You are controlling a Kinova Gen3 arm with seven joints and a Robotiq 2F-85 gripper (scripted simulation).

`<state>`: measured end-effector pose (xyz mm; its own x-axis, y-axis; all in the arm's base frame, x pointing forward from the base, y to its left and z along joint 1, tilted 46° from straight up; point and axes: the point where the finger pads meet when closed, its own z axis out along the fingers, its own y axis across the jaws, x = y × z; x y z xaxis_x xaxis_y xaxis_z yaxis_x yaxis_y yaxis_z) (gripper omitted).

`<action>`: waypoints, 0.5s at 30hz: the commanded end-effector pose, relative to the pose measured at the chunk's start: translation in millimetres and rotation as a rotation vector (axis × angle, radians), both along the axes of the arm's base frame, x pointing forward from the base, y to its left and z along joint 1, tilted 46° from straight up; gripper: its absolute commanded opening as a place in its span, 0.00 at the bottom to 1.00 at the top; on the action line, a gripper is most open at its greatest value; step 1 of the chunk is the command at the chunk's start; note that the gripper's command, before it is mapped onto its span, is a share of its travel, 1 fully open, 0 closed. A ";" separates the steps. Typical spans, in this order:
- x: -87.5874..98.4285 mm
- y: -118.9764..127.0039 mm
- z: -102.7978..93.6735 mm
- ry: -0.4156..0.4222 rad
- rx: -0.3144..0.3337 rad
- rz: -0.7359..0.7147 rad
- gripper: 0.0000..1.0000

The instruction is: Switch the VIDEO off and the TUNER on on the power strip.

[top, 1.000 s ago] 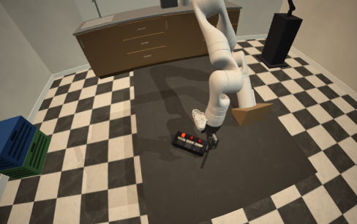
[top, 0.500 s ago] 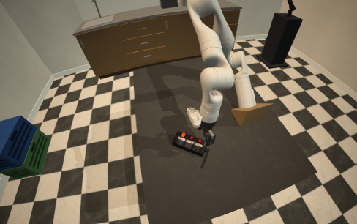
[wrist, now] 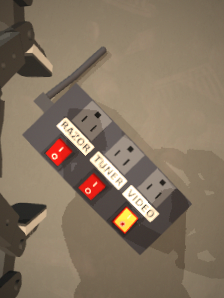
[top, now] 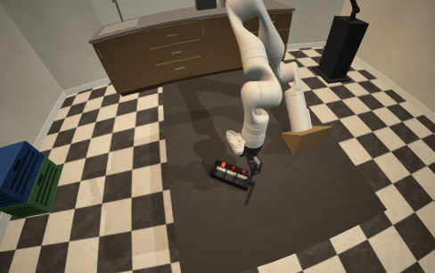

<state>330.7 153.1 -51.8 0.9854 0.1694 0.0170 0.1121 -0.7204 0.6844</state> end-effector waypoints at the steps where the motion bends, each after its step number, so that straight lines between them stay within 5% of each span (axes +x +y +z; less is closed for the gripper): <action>1: 1.1 -0.1 1.1 -0.001 0.003 -0.002 1.00; 15: 1.2 -5.7 5.8 0.040 -0.005 0.018 1.00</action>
